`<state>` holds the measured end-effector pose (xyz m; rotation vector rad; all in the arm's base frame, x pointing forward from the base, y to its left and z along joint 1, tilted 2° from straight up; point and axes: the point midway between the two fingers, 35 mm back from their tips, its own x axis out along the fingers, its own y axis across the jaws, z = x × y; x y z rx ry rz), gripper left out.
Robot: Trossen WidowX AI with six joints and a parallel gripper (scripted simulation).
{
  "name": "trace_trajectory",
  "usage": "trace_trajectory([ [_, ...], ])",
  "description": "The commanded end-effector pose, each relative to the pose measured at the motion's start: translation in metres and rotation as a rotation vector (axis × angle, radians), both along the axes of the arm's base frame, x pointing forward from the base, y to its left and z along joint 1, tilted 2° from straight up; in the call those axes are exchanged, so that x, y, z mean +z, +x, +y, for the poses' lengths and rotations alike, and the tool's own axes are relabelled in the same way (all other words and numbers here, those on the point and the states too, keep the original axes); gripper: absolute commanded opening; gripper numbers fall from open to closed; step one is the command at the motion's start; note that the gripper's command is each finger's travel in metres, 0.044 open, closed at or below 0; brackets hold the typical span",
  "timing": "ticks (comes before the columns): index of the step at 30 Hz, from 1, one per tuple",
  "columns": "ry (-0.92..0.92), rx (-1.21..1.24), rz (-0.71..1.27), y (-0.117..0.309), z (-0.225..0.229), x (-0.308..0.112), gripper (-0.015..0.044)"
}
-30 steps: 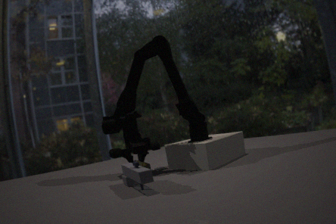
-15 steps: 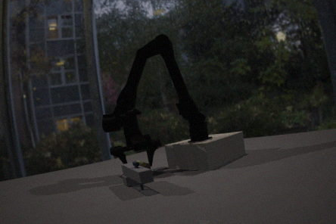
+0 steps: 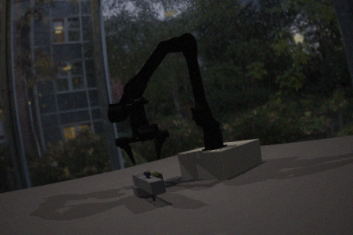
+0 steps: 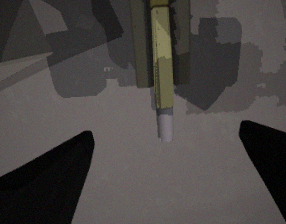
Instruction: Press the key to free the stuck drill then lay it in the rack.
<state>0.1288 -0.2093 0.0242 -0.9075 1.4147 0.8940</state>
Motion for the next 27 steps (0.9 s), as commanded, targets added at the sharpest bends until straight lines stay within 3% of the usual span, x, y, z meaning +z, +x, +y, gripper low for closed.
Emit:
trace_trajectory([
  [1, -0.003, 0.000, -0.001, 0.001, 0.000, 0.001, 0.0440],
  [5, -0.078, 0.004, -0.041, 0.019, -0.005, 0.019, 0.0440],
  [13, -0.323, 0.040, -0.279, 0.091, 0.004, 0.105, 0.0440],
  [20, -0.451, 0.098, -0.580, 0.140, 0.048, 0.196, 0.0440],
  [27, -0.472, 0.137, -0.918, 0.152, 0.109, 0.291, 0.0440],
])
